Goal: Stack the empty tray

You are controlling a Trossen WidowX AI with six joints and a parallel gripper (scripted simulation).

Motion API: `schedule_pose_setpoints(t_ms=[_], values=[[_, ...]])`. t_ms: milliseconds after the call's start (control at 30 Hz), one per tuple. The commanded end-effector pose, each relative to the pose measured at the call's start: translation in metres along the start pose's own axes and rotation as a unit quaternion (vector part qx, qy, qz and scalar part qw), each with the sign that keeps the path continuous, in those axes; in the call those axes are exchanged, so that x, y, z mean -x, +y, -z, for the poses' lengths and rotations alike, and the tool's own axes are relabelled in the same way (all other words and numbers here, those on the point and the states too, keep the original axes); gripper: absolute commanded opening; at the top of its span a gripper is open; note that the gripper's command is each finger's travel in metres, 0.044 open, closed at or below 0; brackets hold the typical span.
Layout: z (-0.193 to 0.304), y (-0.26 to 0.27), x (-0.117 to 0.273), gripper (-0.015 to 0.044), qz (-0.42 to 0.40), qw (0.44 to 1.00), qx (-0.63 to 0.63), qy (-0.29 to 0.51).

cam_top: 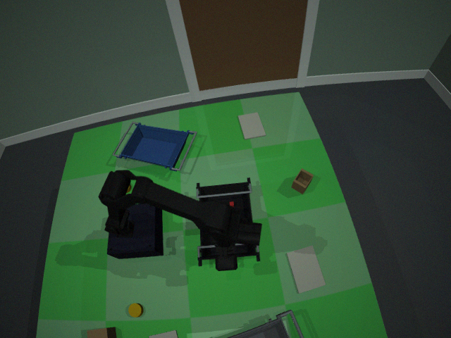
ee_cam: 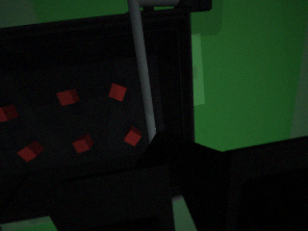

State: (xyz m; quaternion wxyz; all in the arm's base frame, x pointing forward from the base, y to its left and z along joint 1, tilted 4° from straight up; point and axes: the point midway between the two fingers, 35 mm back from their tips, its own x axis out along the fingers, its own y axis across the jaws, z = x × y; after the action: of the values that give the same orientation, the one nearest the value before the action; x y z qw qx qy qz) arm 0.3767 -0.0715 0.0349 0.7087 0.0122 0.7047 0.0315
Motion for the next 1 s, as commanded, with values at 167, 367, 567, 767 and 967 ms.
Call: schedule_pose_setpoints(t_ms=[167,367,567,767,967], values=[[0.000,0.000,0.000,0.0079,0.000,1.000,0.000,0.000],[-0.003,-0.001,0.012,0.0236,0.000,1.000,0.000,-0.001],[-0.009,-0.002,0.079,0.0394,0.001,1.000,0.000,-0.004],[0.002,0.001,0.147,0.0440,0.002,1.000,0.000,-0.006],[-0.008,0.082,0.107,0.0440,0.002,1.000,-0.025,-0.002]])
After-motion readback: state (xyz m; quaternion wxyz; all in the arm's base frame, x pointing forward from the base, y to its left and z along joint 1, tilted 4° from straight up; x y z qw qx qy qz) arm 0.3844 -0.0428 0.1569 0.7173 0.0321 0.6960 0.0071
